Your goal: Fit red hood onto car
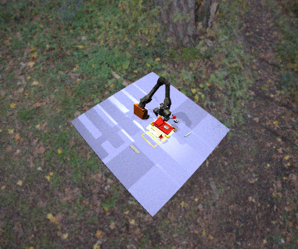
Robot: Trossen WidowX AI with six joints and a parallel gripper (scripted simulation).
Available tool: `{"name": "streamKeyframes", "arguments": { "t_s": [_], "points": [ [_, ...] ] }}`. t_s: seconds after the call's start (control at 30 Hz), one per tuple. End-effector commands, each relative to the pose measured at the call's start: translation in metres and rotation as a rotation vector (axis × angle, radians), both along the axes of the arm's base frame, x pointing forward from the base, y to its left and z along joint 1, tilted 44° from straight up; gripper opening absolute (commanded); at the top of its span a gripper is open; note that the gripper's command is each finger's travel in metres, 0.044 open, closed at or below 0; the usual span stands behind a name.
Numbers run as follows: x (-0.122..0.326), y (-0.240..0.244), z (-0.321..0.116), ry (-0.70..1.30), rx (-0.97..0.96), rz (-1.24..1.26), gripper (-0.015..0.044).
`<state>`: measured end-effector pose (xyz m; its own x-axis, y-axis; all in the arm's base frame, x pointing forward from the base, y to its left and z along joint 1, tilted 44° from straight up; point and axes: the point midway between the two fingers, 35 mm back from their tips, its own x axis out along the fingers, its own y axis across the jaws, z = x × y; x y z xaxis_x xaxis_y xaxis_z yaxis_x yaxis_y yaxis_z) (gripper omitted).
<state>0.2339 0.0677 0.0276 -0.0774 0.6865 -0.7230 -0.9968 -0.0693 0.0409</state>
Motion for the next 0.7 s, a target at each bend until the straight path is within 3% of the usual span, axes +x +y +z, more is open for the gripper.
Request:
{"name": "streamKeyframes", "arguments": {
  "t_s": [0.0, 0.67],
  "points": [
    [-0.001, 0.004, -0.003, 0.004, 0.004, -0.002, 0.044],
    [-0.002, 0.016, -0.016, 0.004, 0.004, -0.002, 0.044]
  ]
}}
